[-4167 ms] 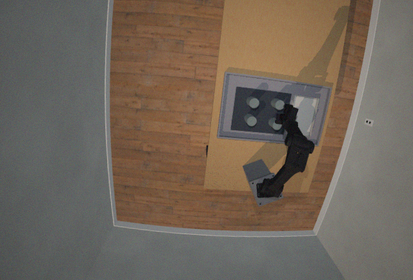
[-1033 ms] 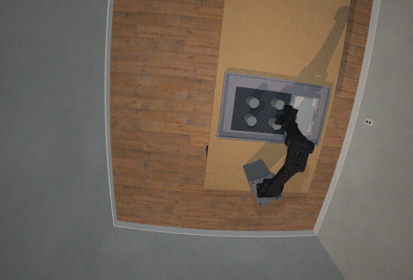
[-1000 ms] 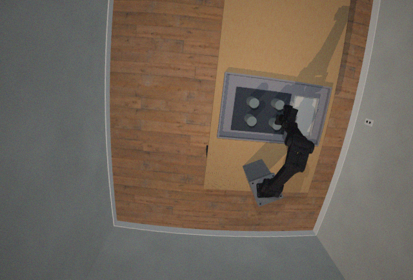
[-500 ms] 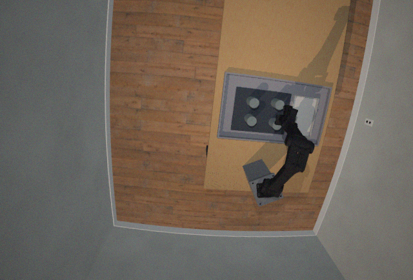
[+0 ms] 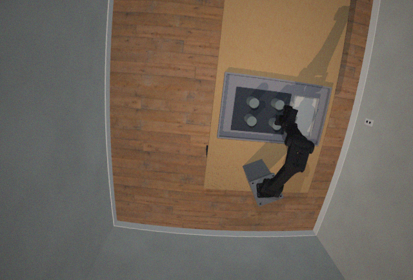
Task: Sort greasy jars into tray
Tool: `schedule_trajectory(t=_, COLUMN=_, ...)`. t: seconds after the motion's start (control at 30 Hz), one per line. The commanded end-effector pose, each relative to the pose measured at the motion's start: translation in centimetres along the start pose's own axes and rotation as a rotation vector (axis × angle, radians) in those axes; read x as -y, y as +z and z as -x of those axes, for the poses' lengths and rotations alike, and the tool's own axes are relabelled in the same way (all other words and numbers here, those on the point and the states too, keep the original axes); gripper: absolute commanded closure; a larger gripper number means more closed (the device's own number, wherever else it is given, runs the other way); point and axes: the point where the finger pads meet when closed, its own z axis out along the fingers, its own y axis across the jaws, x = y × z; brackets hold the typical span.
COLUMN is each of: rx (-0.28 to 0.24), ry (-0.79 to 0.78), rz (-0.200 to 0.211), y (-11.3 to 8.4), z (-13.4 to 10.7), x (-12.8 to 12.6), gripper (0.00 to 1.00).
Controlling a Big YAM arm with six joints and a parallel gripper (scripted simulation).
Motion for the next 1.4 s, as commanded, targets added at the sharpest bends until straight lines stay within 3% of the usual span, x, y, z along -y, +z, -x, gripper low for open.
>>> schedule_trajectory(t=0.0, rx=0.007, ry=-0.003, rz=0.001, y=0.05, z=-0.09, x=-0.32, gripper=1.00)
schedule_trajectory(t=1.37, rx=0.007, ry=-0.003, rz=0.001, y=0.05, z=-0.58, x=-0.32, gripper=1.00)
